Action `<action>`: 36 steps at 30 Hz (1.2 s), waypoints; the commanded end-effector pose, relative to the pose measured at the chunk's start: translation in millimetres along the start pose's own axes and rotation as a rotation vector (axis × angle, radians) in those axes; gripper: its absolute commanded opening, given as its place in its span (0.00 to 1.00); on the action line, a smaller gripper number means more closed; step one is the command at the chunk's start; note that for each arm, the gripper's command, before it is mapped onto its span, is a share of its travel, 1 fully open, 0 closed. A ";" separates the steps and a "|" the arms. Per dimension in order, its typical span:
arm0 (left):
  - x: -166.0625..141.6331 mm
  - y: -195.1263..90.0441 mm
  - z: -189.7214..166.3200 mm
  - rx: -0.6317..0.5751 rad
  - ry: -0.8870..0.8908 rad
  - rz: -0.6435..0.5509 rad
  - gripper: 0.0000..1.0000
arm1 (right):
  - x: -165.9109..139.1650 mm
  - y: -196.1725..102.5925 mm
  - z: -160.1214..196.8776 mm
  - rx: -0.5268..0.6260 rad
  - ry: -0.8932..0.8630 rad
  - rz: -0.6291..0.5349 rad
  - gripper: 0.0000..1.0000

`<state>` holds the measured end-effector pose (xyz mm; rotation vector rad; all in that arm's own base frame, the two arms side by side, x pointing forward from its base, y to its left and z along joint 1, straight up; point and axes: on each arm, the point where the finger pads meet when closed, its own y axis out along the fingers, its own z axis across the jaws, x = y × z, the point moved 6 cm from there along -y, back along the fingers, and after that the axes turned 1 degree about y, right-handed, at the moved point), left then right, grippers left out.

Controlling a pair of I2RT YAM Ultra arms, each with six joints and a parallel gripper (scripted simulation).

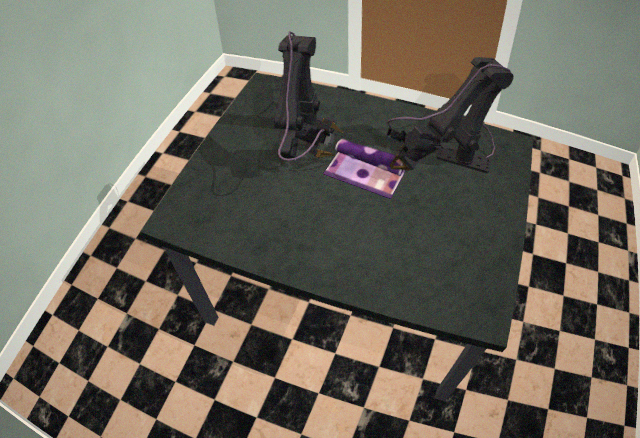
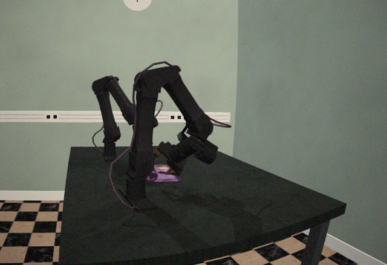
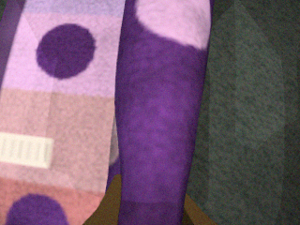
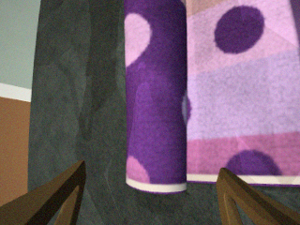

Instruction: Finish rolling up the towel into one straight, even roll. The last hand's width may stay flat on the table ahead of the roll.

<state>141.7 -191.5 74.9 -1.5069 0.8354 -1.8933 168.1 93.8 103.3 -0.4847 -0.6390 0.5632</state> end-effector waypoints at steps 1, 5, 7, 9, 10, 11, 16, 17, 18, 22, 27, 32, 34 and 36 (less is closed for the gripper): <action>5.1 -2.6 5.4 -0.110 -0.074 -0.010 0.25 | 1.2 -9.1 3.3 0.030 -0.021 0.022 0.85; 5.3 -2.7 11.1 -0.202 -0.149 -0.008 0.25 | 1.8 -6.9 9.0 -0.022 -0.063 0.017 0.87; 5.3 -2.6 14.0 -0.251 -0.188 -0.007 0.25 | 2.3 -4.7 14.1 -0.070 -0.101 0.013 0.88; 5.2 -2.3 16.9 -0.299 -0.228 -0.005 0.25 | 2.7 -1.9 20.5 -0.129 -0.148 0.007 0.89; 5.1 -2.1 18.3 -0.324 -0.248 -0.005 0.25 | 2.9 -0.2 24.0 -0.162 -0.174 0.004 0.89; 4.9 -1.9 19.7 -0.348 -0.268 -0.004 0.25 | 3.0 1.7 27.8 -0.197 -0.202 0.001 0.89; 4.4 -1.0 23.7 -0.420 -0.326 -0.002 0.25 | 3.0 8.2 39.6 -0.311 -0.291 -0.009 0.91; 4.1 -0.7 24.9 -0.444 -0.345 -0.002 0.25 | 2.9 10.6 43.6 -0.351 -0.323 -0.013 0.91; 3.9 -0.4 26.1 -0.467 -0.364 -0.001 0.25 | 2.7 13.2 47.6 -0.391 -0.355 -0.017 0.91; 2.8 1.2 30.5 -0.553 -0.435 0.001 0.25 | 1.3 24.1 62.8 -0.550 -0.480 -0.032 0.93; 1.3 3.2 34.7 -0.645 -0.509 0.004 0.25 | -1.0 37.4 77.9 -0.724 -0.617 -0.048 0.95; 0.5 4.3 36.5 -0.687 -0.544 0.005 0.25 | -2.3 43.5 83.9 -0.801 -0.677 -0.056 0.96; 0.1 4.8 37.4 -0.709 -0.562 0.005 0.25 | -2.9 46.4 86.4 -0.835 -0.704 -0.059 0.97; -0.2 5.3 38.0 -0.725 -0.575 0.006 0.25 | -3.2 47.9 87.8 -0.853 -0.719 -0.061 0.97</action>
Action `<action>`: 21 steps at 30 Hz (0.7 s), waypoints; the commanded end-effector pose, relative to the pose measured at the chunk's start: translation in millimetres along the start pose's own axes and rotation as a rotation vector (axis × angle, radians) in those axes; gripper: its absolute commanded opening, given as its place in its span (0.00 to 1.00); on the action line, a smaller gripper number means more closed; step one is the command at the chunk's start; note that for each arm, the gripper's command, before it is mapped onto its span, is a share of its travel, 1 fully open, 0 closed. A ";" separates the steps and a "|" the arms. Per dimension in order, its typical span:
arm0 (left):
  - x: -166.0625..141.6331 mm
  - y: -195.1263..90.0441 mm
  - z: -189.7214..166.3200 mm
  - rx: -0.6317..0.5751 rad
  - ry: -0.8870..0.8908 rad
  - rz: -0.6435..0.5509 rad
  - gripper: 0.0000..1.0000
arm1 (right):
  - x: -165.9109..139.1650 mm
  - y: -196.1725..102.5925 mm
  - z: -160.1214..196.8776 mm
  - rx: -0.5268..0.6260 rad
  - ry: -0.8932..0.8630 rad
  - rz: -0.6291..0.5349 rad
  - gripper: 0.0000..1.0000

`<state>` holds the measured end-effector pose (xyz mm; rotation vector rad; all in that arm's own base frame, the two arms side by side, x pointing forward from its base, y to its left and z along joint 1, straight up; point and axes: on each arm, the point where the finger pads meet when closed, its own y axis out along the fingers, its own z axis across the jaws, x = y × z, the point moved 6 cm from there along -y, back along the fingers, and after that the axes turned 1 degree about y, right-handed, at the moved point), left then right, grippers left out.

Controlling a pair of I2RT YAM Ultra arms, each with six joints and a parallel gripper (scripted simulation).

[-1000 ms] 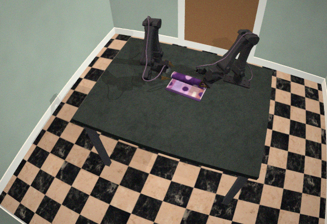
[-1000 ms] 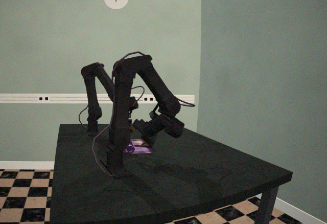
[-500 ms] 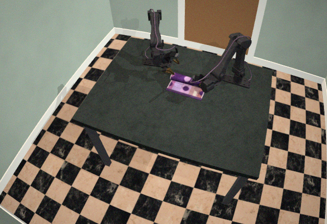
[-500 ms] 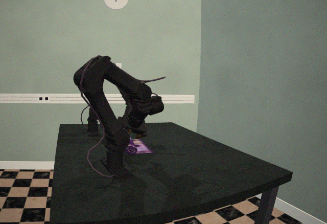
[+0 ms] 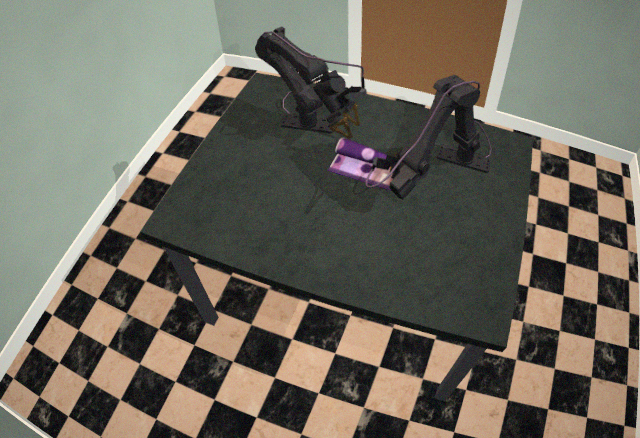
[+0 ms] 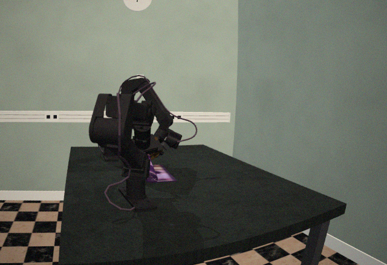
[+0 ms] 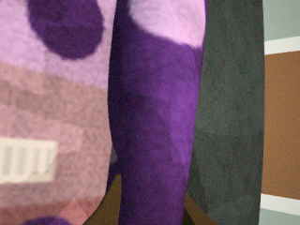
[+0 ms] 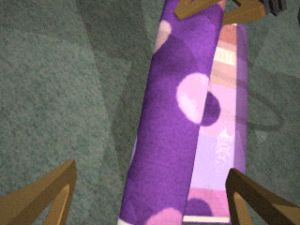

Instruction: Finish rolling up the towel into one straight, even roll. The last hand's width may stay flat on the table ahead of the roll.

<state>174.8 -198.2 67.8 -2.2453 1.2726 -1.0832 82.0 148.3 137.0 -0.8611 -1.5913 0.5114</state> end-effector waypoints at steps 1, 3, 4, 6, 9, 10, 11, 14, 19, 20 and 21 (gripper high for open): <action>6.5 -7.7 -2.4 -0.059 -0.014 -0.019 0.25 | -0.3 3.5 -8.6 -0.206 0.043 0.062 0.98; 6.5 -7.7 -2.0 -0.066 -0.019 -0.018 0.25 | -0.3 3.5 -8.6 -0.206 0.043 0.062 0.98; 6.5 -7.7 -2.0 -0.067 -0.020 -0.018 0.25 | -0.3 3.5 -8.6 -0.206 0.043 0.062 0.98; 5.8 -6.8 -1.0 -0.067 -0.020 -0.018 0.25 | -0.8 3.3 -9.3 -0.202 0.039 0.061 0.98; 3.4 -3.5 2.6 -0.067 -0.020 -0.018 0.25 | -2.5 2.8 -11.8 -0.190 0.025 0.055 0.98; 3.4 -3.5 2.6 -0.067 -0.020 -0.018 0.25 | -2.5 2.8 -11.8 -0.190 0.025 0.055 0.98; 3.4 -3.5 2.6 -0.067 -0.020 -0.018 0.25 | -2.5 2.8 -11.8 -0.190 0.025 0.055 0.98; 1.3 -0.7 5.6 -0.067 -0.020 -0.018 0.25 | -4.0 2.3 -13.9 -0.181 0.013 0.051 0.98; 1.1 -0.4 5.9 -0.067 -0.020 -0.018 0.25 | -9.1 8.2 -11.6 -0.180 0.013 0.051 0.98; 1.1 -0.4 5.9 -0.067 -0.020 -0.018 0.25 | -11.5 11.2 -10.4 -0.181 0.014 0.051 0.98; 1.1 -0.4 5.9 -0.067 -0.020 -0.018 0.25 | -14.2 14.5 -9.0 -0.181 0.014 0.051 0.98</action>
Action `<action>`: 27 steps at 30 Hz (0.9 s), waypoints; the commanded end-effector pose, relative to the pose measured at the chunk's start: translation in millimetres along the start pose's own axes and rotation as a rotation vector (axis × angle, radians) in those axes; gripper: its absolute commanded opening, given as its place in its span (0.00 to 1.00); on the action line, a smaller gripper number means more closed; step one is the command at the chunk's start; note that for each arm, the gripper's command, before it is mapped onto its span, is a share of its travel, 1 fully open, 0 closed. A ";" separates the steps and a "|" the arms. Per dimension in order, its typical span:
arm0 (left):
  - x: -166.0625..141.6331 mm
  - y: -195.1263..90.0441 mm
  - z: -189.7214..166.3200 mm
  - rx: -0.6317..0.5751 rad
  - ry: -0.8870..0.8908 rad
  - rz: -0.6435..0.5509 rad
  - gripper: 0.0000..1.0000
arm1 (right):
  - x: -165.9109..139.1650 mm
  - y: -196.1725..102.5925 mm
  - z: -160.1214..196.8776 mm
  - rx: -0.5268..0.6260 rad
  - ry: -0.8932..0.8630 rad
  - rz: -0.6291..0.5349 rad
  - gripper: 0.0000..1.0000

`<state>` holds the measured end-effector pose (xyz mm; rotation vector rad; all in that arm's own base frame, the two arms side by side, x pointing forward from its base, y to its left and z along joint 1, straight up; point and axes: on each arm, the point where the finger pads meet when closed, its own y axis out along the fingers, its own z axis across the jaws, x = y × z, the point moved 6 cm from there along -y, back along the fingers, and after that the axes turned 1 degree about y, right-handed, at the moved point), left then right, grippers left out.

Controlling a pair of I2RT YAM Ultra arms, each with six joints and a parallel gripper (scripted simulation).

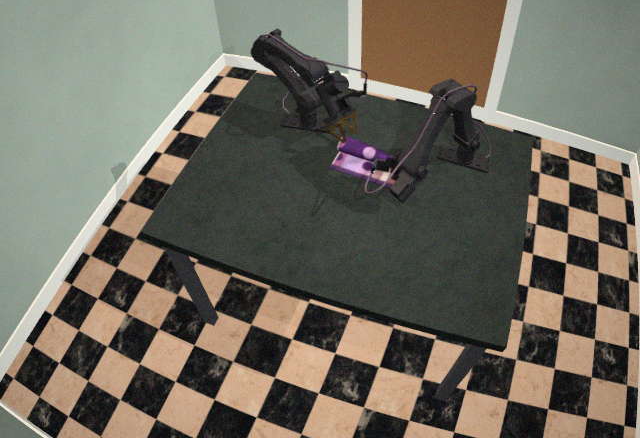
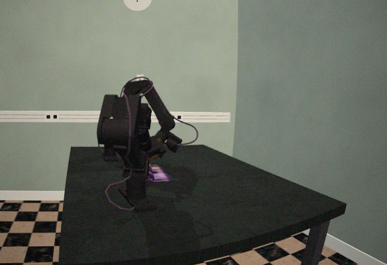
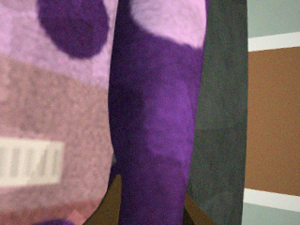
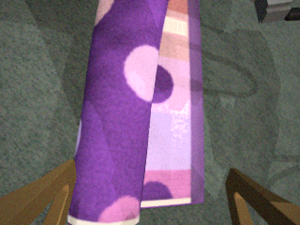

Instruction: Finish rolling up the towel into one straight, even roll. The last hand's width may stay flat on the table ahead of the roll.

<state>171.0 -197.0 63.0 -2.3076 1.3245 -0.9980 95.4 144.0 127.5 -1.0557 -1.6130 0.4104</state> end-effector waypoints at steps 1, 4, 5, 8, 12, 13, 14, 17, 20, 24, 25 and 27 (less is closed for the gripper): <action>5.7 -5.4 5.1 0.011 0.021 -0.022 0.25 | -6.8 10.2 5.9 -0.001 -0.002 -0.017 0.98; 5.7 -5.4 5.1 0.011 0.021 -0.022 0.25 | -15.7 21.4 12.7 -0.002 -0.001 -0.016 0.98; 5.7 -5.4 5.1 0.011 0.021 -0.022 0.25 | -18.6 25.1 14.9 -0.002 -0.001 -0.016 0.98; 5.7 -5.4 5.1 0.011 0.021 -0.022 0.25 | -21.4 28.6 17.0 -0.003 0.000 -0.015 0.98; 5.7 -5.4 5.1 0.011 0.021 -0.022 0.25 | -29.6 38.8 23.1 -0.004 0.001 -0.015 0.98; 5.7 -5.4 5.1 0.011 0.021 -0.022 0.25 | -30.5 39.9 23.8 -0.004 0.001 -0.015 0.98; 5.7 -5.4 5.1 0.011 0.021 -0.022 0.25 | -30.8 40.3 24.0 -0.004 0.001 -0.015 0.98; 5.7 -5.4 5.1 0.011 0.021 -0.022 0.25 | -26.0 43.9 22.0 -0.004 0.001 -0.015 0.98; 5.7 -5.4 5.1 0.011 0.021 -0.022 0.25 | -26.0 43.9 22.0 -0.004 0.001 -0.015 0.85; 5.7 -5.4 5.1 0.011 0.021 -0.022 0.25 | -26.0 43.9 22.0 -0.004 0.001 -0.015 0.77; 5.7 -5.4 5.1 0.011 0.021 -0.022 0.25 | -26.0 43.9 22.0 -0.004 0.001 -0.015 0.72; 5.7 -5.4 5.1 0.011 0.021 -0.022 0.25 | -26.0 43.9 22.0 -0.004 0.001 -0.015 0.64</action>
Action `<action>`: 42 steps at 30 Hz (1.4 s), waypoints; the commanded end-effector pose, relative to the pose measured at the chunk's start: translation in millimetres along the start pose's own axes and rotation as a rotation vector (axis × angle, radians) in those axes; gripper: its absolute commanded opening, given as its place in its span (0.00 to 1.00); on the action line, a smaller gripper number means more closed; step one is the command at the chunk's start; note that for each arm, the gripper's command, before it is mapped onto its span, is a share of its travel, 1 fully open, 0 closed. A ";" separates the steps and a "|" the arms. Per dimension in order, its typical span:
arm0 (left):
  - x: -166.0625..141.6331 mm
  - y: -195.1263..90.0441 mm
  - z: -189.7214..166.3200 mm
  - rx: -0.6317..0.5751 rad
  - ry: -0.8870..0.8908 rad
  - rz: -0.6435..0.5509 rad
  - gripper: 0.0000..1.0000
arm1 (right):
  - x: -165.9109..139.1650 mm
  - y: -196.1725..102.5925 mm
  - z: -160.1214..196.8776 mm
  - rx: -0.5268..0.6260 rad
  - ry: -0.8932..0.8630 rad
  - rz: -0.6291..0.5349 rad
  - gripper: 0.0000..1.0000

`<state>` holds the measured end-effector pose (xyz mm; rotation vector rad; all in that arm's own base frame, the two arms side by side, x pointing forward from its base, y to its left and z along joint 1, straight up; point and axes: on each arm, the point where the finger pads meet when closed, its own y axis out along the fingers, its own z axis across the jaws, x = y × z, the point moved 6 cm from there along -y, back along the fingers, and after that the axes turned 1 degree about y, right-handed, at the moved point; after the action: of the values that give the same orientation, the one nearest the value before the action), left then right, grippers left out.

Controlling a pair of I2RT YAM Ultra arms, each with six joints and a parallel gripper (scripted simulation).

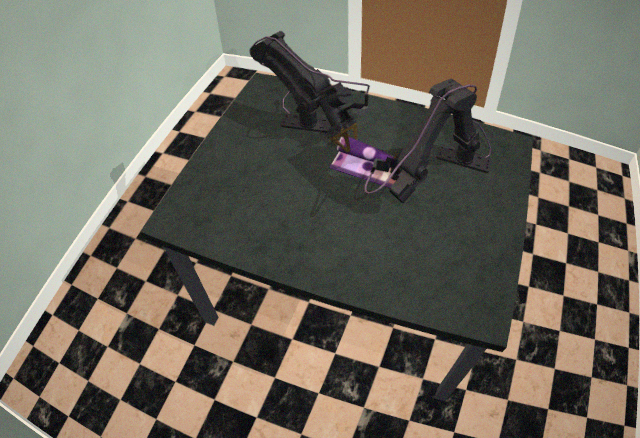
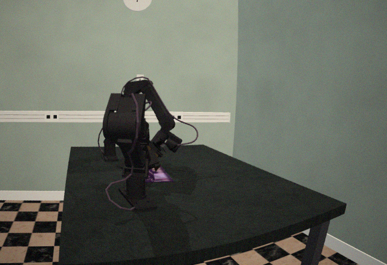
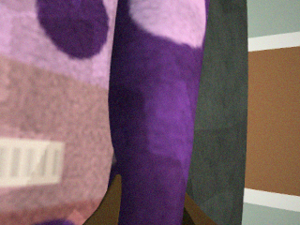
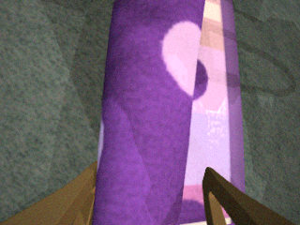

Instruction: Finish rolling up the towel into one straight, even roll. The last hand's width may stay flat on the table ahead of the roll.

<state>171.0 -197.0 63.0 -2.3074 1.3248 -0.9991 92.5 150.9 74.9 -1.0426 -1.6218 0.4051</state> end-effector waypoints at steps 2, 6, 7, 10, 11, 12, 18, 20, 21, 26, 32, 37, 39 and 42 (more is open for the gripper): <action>5.6 -5.4 5.1 0.011 0.020 -0.022 0.25 | -0.1 3.0 0.3 -0.006 0.005 -0.001 0.55; 5.6 -5.4 5.1 0.011 0.020 -0.022 0.25 | -0.1 3.0 0.3 -0.006 0.005 -0.001 0.41; 5.6 -5.4 5.1 0.011 0.020 -0.022 0.25 | -0.1 3.0 0.3 -0.006 0.005 -0.001 0.40; 5.6 -5.4 5.1 0.011 0.020 -0.022 0.25 | -0.1 3.0 0.3 -0.006 0.005 -0.001 0.37; 5.6 -5.4 5.1 0.011 0.020 -0.022 0.25 | -0.1 3.0 0.3 -0.006 0.005 -0.001 0.36; 5.6 -5.4 5.1 0.011 0.020 -0.022 0.25 | -0.1 3.0 0.3 -0.006 0.005 -0.001 0.35; 5.6 -5.4 5.1 0.011 0.020 -0.022 0.25 | -0.1 3.0 0.3 -0.006 0.005 -0.001 0.31; 5.6 -5.4 5.1 0.011 0.020 -0.022 0.25 | -0.1 3.0 0.3 -0.006 0.005 -0.001 0.29; 5.6 -5.4 5.1 0.011 0.020 -0.022 0.25 | -0.1 3.0 0.3 -0.006 0.005 -0.001 0.29; 5.6 -5.4 5.1 0.011 0.020 -0.022 0.25 | -0.1 3.0 0.3 -0.006 0.005 -0.001 0.28; 5.7 -5.4 5.0 0.011 0.020 -0.022 0.29 | -0.1 3.0 0.3 -0.006 0.005 -0.001 0.27; 7.4 -7.7 2.1 0.011 0.020 -0.022 0.49 | -0.1 3.0 0.3 -0.006 0.005 -0.001 0.27; 8.4 -9.0 0.4 0.011 0.020 -0.022 0.57 | -0.1 3.0 0.3 -0.006 0.005 -0.001 0.27; 9.8 -10.9 -2.0 0.011 0.020 -0.022 0.69 | -0.1 3.0 0.3 -0.006 0.005 -0.001 0.27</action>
<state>167.1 -196.6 67.3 -2.3410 1.3283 -0.9552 93.5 152.7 76.7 -1.0359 -1.6280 0.3917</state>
